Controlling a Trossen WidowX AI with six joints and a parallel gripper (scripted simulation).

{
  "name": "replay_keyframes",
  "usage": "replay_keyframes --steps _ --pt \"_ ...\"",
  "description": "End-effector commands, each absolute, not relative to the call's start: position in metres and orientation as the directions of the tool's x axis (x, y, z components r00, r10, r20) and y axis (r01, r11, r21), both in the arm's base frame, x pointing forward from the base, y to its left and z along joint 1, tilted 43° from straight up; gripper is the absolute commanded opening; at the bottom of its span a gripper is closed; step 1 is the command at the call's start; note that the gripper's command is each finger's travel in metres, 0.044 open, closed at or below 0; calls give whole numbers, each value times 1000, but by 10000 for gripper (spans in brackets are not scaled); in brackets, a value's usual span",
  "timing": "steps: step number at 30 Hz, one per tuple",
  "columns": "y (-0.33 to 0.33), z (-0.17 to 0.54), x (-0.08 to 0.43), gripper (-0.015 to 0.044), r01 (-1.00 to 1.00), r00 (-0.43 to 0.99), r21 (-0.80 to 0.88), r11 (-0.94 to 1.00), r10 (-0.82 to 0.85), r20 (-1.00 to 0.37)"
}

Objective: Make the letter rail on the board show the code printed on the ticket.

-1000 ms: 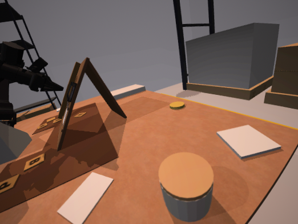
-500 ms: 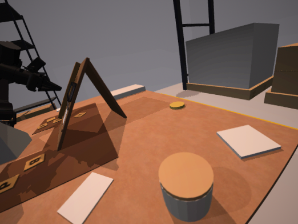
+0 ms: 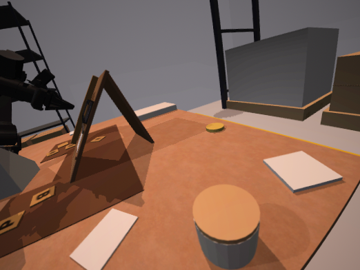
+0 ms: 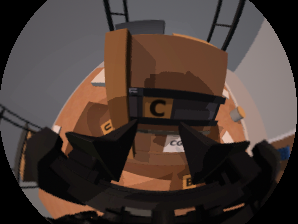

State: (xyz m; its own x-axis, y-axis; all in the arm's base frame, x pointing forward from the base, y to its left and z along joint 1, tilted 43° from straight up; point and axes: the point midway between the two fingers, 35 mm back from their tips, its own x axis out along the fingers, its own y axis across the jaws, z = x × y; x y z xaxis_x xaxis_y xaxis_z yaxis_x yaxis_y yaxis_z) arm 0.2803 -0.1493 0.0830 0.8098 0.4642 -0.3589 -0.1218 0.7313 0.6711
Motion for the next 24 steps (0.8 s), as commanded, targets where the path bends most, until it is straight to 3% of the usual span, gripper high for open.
replay_keyframes --steps 1,21,24 --pt "-152 85 281 295 -127 812 666 735 463 -355" --pt "-155 89 281 295 -127 812 666 735 463 -355" --pt "-153 87 280 216 -121 810 671 732 463 -359"
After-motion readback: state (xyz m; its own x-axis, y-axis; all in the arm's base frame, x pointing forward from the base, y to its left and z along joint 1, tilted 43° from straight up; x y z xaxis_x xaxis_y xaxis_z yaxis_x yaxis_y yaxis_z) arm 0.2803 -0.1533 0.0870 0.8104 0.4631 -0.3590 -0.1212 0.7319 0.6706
